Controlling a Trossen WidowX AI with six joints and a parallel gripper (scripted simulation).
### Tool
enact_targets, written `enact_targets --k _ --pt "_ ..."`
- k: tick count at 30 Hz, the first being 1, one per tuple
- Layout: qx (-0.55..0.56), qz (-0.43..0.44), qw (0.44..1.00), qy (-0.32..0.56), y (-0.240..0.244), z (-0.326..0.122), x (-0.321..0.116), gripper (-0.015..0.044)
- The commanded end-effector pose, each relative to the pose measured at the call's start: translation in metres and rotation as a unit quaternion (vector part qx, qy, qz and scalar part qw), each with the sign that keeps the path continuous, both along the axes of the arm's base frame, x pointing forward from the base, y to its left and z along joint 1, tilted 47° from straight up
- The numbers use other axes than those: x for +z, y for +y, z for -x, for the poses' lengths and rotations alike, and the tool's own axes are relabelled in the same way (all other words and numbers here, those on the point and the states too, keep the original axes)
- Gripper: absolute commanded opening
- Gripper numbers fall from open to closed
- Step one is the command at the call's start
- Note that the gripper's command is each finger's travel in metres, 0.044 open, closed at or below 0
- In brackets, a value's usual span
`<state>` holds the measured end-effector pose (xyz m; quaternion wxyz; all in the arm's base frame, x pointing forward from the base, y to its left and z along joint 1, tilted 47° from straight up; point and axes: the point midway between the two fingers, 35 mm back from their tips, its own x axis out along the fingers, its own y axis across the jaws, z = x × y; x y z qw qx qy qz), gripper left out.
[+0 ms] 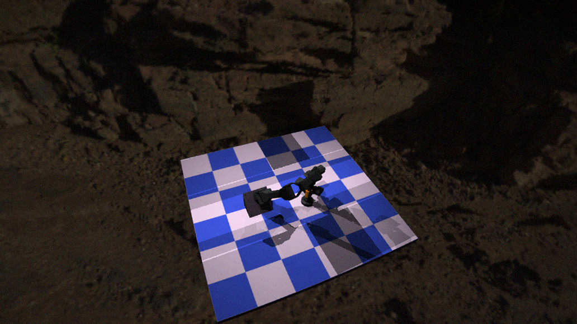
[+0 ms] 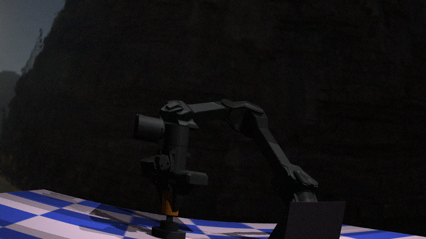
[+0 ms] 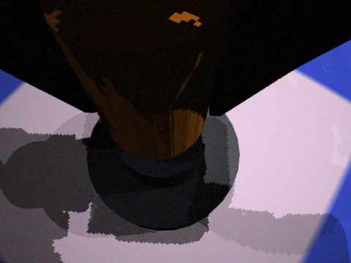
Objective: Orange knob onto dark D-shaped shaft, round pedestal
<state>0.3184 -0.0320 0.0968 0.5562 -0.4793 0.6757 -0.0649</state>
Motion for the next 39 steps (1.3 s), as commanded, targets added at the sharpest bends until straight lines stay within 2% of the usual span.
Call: enact_targets --k 1,39 --pt "0.004 0.000 1.000 0.003 0.0003 0.0000 -0.0002 0.0000" --pt "0.004 0.000 1.000 0.003 0.0021 0.0007 0.0011 0.0000"
